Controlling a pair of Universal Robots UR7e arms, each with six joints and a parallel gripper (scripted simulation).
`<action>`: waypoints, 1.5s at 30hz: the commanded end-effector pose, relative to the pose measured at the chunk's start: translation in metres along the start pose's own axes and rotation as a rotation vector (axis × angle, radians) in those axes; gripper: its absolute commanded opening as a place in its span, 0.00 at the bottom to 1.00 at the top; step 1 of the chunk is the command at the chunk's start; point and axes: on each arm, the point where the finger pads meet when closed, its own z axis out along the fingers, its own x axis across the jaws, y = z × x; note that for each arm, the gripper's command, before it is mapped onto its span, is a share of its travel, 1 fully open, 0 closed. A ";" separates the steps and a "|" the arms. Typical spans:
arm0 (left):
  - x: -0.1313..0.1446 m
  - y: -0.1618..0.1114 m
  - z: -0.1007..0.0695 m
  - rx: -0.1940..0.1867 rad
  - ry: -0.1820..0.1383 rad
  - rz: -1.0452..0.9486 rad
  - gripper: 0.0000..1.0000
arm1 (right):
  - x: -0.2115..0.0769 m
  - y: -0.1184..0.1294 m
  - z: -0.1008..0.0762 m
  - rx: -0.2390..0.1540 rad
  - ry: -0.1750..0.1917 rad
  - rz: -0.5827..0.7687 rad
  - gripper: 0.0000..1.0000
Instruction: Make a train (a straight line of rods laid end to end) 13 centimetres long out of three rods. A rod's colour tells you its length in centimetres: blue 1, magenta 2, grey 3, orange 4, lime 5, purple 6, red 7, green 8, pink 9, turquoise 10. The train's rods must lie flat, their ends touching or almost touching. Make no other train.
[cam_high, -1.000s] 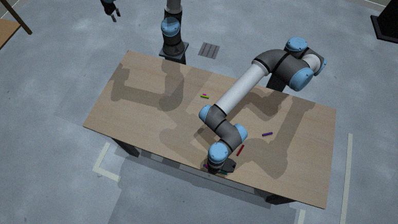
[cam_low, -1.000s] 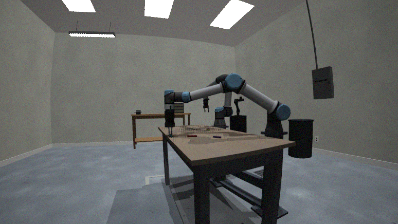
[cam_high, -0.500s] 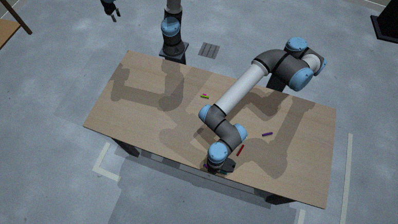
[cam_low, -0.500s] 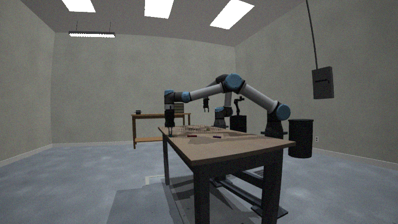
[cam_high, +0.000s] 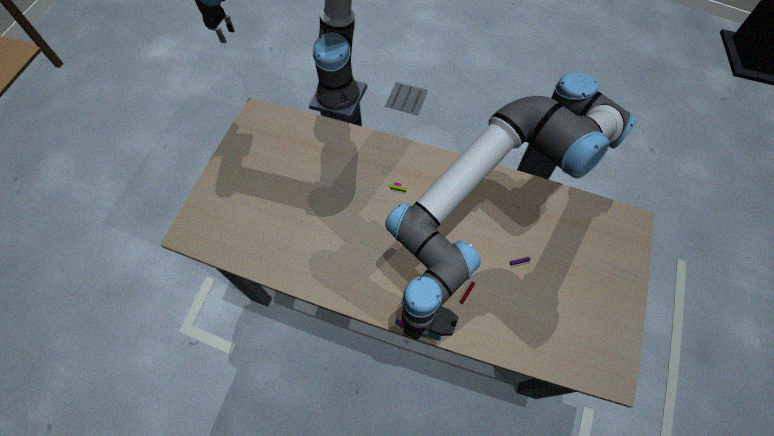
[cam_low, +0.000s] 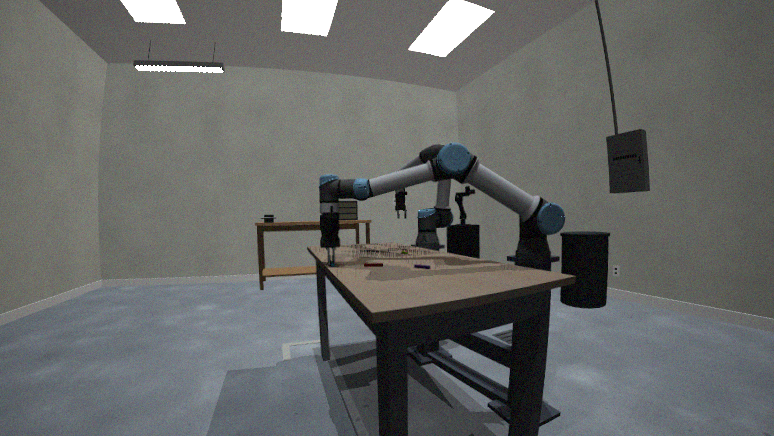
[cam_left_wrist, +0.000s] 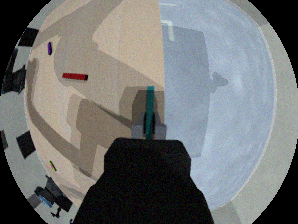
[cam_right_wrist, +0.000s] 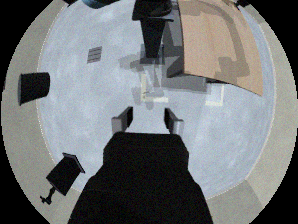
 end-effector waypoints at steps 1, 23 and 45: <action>0.001 0.000 -0.002 -0.001 0.002 0.000 0.24 | 0.000 0.000 0.000 -0.001 0.000 0.000 1.00; 0.001 0.000 -0.002 -0.001 0.002 0.000 0.54 | 0.000 0.000 0.000 -0.001 0.000 0.000 1.00; 0.000 0.000 -0.036 -0.001 0.002 0.000 0.54 | 0.000 0.000 0.000 -0.001 0.000 0.000 1.00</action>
